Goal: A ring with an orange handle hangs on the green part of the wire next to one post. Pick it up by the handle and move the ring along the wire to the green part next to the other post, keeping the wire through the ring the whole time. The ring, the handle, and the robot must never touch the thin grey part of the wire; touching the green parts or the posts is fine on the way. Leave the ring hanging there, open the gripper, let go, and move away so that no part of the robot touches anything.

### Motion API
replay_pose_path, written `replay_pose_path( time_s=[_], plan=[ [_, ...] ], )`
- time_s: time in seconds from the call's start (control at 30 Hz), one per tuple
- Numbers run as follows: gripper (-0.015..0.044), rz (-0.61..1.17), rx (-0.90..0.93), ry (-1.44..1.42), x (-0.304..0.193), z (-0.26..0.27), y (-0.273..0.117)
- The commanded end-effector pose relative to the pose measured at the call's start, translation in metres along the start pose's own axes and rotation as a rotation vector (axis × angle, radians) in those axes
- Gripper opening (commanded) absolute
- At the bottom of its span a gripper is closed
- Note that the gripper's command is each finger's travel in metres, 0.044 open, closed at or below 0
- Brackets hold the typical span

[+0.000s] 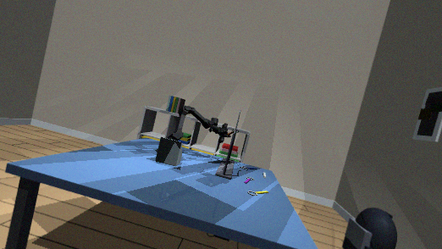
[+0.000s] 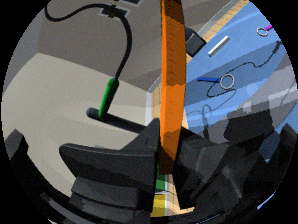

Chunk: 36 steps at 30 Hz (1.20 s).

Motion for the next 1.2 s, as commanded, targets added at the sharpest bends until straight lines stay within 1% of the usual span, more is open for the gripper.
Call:
replay_pose_path(
  time_s=[0.0, 0.67, 1.17],
  plan=[
    [-0.0150, -0.002, -0.049, -0.079, 0.003, -0.013, -0.001],
    [-0.0150, -0.027, -0.292, -0.505, 0.030, -0.069, -0.013],
    [-0.0150, -0.043, -0.433, -0.754, 0.058, -0.094, -0.027]
  ],
)
Point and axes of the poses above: the point midway between the two fingers, 35 mm back from their tips, its own y axis out along the fingers, its own z axis across the jaws, x = y × z, the point moved 6 cm from there along -y, back along the fingers, and after that the axes turned 9 degrees about y, right-handed, at the moved point
